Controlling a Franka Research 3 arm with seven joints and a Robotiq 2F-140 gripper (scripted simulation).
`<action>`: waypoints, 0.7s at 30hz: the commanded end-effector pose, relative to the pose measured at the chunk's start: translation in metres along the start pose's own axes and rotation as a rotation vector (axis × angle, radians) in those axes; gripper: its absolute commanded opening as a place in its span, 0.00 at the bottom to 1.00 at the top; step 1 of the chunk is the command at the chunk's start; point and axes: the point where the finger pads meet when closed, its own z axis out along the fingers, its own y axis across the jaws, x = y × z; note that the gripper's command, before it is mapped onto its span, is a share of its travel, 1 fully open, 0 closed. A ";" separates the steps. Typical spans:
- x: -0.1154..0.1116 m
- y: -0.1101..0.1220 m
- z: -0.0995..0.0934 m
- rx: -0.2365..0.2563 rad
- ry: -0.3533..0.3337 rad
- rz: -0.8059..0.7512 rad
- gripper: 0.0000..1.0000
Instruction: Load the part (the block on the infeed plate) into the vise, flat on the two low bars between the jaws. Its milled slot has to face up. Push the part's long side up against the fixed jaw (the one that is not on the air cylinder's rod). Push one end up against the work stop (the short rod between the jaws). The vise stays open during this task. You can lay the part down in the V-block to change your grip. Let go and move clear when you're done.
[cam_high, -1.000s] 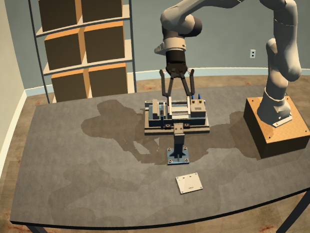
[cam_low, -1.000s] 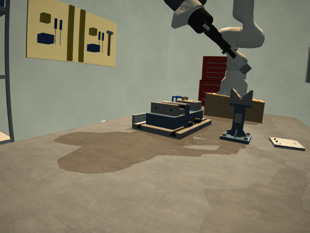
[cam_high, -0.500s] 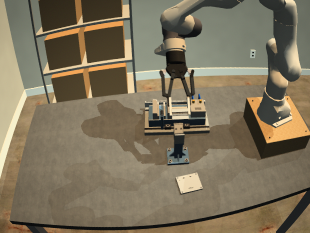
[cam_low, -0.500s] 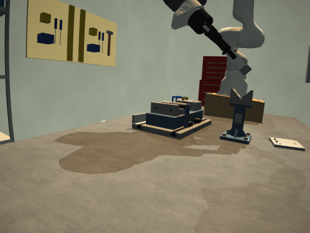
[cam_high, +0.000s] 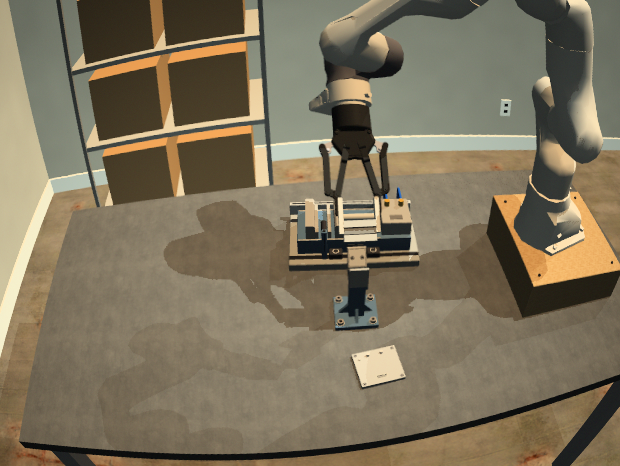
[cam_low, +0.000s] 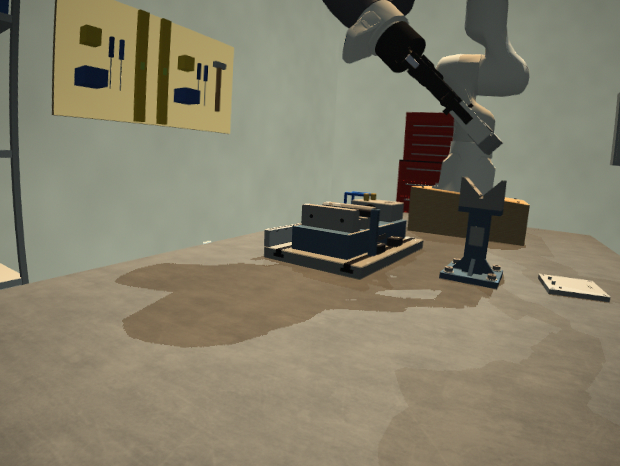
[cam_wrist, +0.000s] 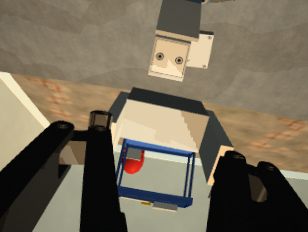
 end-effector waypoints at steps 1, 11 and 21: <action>0.001 -0.002 0.002 0.004 -0.002 -0.013 0.00; 0.007 -0.002 0.008 0.004 -0.002 -0.013 0.00; 0.015 -0.002 0.016 0.004 -0.002 -0.013 0.00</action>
